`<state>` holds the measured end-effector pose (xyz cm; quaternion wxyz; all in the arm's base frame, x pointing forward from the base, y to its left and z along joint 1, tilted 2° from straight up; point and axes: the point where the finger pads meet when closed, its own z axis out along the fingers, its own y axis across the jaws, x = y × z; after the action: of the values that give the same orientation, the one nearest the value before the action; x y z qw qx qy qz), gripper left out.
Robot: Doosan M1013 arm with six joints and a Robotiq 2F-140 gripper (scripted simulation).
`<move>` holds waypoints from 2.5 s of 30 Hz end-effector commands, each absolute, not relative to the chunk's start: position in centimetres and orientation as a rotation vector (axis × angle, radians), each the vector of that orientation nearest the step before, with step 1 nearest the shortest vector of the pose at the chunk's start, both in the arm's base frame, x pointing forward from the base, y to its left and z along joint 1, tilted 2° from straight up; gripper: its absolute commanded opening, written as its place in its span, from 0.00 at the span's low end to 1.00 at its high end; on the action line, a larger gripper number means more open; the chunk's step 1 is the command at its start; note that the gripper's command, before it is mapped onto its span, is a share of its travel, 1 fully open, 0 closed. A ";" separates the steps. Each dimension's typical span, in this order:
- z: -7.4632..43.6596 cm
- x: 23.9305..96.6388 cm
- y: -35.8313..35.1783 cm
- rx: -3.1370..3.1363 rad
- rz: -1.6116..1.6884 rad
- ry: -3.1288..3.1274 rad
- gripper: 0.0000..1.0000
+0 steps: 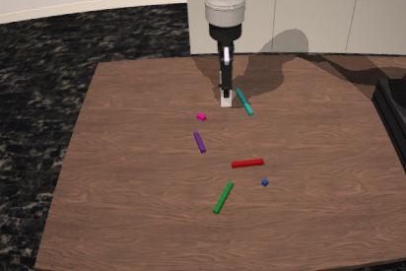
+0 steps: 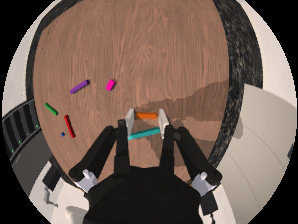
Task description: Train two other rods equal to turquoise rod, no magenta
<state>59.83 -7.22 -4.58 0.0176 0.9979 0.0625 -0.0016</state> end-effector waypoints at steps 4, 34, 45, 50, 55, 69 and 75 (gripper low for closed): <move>-4.6 59.8 -7.2 3.100 -0.005 0.194 0.35; -4.6 59.8 -7.2 3.100 -0.005 0.194 0.35; -4.6 59.8 -7.2 3.100 -0.005 0.194 0.23; -4.6 59.8 -7.2 3.100 -0.005 0.194 0.23; -4.6 59.8 -7.2 3.100 -0.005 0.194 0.23; -4.6 59.8 -7.2 3.100 -0.005 0.194 0.23; -4.0 59.8 -7.2 3.100 -0.005 0.194 0.23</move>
<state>59.83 -7.22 -4.40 0.0176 0.9979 0.0625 -0.0015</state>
